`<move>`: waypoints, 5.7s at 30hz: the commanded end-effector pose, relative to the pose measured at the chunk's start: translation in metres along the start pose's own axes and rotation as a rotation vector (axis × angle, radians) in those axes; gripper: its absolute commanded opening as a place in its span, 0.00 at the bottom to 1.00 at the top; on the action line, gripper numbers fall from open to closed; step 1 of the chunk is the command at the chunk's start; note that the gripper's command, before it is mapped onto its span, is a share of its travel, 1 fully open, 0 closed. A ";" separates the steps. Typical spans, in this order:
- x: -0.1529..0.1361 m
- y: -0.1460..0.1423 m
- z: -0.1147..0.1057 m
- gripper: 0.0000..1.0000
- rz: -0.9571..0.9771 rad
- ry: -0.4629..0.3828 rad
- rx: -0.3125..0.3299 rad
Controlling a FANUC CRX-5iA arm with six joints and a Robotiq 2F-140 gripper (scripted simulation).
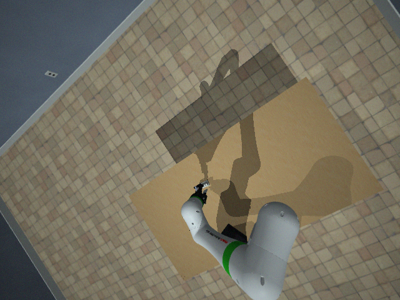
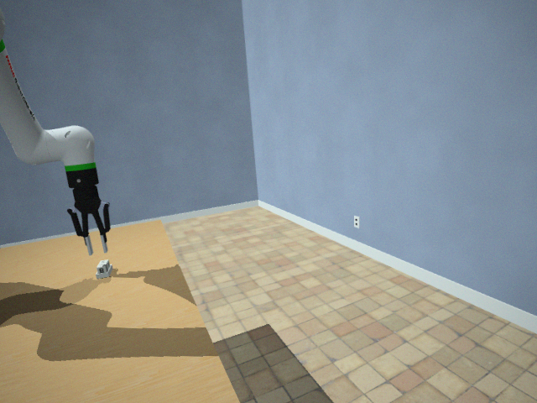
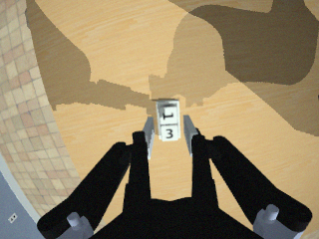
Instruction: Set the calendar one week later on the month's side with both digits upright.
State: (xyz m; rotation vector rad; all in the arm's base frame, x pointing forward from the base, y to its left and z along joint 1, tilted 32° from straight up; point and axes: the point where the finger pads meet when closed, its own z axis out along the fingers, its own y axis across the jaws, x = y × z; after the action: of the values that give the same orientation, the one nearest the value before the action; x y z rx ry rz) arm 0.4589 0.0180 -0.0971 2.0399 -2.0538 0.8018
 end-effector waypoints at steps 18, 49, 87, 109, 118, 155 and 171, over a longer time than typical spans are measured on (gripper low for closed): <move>0.000 0.000 0.027 0.28 0.000 0.000 0.001; 0.000 0.000 0.037 0.28 0.000 0.000 0.001; 0.000 0.000 0.045 0.28 0.000 0.000 0.001; 0.000 0.000 0.065 0.28 0.000 0.000 0.001; 0.000 0.000 0.065 0.28 0.000 0.000 0.001; 0.000 0.000 0.065 0.16 0.000 0.000 0.001; 0.000 0.000 0.065 0.16 0.000 0.000 0.001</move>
State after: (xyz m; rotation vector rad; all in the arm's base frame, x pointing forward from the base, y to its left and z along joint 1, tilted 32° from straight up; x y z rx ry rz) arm 0.4765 -0.0118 -0.1525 2.0402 -2.0540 0.8027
